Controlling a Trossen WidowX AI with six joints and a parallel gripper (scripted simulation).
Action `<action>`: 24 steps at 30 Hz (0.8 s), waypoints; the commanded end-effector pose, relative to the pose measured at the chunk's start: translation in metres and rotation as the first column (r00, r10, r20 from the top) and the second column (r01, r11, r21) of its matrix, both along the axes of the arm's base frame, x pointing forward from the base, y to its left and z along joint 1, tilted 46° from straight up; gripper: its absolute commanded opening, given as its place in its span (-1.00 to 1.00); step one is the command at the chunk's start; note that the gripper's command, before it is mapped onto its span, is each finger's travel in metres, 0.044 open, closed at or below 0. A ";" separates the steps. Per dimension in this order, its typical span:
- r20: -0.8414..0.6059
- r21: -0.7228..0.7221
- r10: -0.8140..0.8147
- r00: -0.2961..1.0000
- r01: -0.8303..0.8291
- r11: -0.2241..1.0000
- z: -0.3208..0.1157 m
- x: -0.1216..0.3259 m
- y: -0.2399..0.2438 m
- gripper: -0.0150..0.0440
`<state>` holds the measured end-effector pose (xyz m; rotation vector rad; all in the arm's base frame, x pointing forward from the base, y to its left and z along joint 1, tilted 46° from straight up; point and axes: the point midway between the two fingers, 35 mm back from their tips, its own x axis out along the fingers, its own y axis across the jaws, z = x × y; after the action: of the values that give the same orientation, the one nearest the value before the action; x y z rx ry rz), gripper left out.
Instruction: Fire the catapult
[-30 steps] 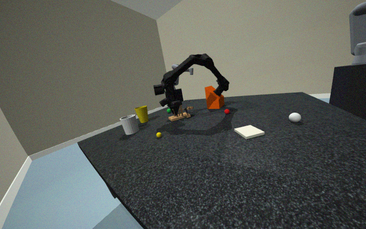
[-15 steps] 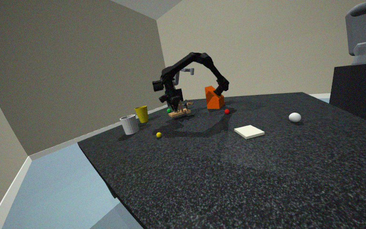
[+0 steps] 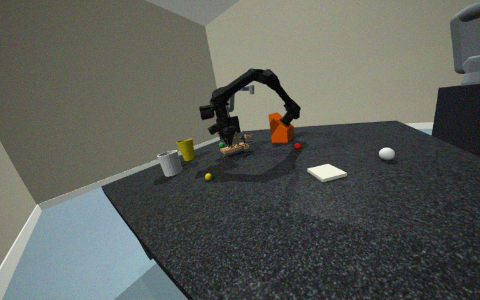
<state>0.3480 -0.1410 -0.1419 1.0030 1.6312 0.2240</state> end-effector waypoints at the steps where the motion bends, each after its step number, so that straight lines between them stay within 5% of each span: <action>1: 0.010 -0.004 -0.017 1.000 0.017 1.000 -0.001 0.002 -0.001 -0.49; 22: -0.001 0.001 -0.004 1.000 0.004 1.000 -0.019 0.001 0.018 -0.49; 24: -0.001 0.001 -0.004 1.000 0.004 1.000 -0.019 0.001 0.018 -0.31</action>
<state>0.3488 -0.1218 -0.1620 1.0090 1.6329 0.2224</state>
